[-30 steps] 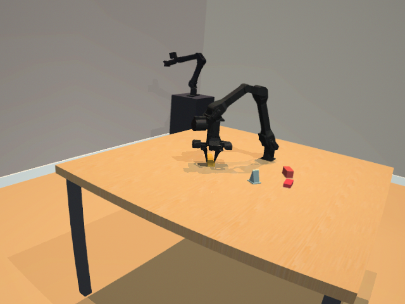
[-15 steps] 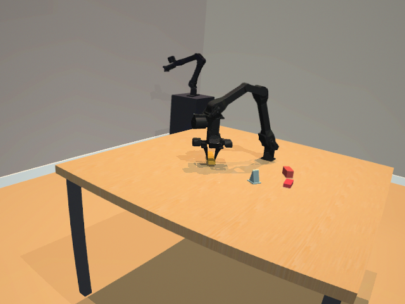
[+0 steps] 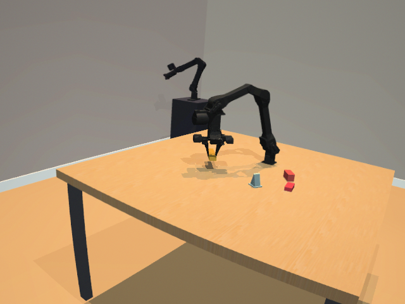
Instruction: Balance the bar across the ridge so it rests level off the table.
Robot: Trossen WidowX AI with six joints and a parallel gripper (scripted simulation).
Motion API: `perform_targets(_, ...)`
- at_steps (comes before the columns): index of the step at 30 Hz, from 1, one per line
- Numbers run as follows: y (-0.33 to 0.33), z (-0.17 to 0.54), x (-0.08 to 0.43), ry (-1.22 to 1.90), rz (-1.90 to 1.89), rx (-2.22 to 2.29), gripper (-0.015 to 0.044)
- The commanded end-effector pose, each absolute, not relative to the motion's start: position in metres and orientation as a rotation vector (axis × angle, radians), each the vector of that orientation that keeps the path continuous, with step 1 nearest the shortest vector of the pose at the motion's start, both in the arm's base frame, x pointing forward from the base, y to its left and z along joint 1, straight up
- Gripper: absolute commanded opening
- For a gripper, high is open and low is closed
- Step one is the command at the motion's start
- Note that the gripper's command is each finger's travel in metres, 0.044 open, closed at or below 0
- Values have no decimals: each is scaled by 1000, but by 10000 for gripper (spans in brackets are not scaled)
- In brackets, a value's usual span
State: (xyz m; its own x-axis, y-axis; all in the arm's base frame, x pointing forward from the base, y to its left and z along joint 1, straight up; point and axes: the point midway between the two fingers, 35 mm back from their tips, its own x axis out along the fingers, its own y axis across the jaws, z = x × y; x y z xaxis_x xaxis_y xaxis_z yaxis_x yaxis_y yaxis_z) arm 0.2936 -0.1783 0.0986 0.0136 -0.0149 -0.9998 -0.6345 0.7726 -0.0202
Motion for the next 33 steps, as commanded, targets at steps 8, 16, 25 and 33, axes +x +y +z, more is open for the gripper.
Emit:
perform_targets(8, -177, 133, 293, 1482, 519, -560, 0)
perform_targets(16, -175, 153, 290, 1482, 520, -560, 0)
perform_targets(25, -163, 155, 300, 1476, 538, -576, 0)
perform_targets(33, -140, 156, 317, 1466, 568, -605, 0)
